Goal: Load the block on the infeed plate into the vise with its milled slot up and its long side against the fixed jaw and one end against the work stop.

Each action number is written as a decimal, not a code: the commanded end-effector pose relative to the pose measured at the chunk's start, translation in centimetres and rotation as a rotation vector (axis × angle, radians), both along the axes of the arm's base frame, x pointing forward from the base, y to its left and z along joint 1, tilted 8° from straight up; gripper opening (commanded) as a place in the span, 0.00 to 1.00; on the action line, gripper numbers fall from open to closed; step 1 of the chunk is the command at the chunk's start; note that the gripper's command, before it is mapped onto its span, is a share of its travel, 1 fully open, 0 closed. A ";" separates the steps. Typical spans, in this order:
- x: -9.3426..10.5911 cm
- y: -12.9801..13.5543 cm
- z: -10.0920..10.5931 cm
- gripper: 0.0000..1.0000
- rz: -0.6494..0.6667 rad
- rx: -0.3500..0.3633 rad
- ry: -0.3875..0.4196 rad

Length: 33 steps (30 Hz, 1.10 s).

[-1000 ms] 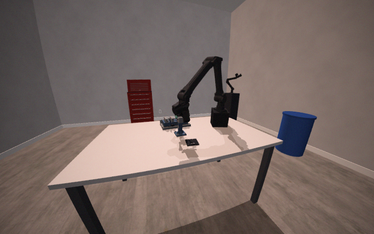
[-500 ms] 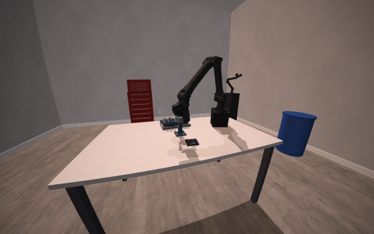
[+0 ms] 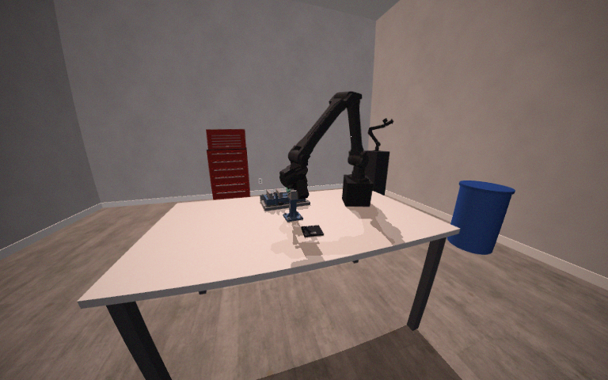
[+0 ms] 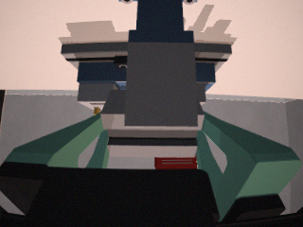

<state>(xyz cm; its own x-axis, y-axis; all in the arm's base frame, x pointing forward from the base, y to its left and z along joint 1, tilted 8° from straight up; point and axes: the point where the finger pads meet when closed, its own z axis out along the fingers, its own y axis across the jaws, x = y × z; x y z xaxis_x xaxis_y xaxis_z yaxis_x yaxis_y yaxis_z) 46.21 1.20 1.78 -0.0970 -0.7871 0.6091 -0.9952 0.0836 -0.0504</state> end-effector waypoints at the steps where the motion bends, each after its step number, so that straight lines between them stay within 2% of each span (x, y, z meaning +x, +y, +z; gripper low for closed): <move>1: 2.2 1.2 1.5 0.00 0.010 0.010 -0.051; 33: 2.3 1.3 1.9 0.00 0.010 0.012 -0.058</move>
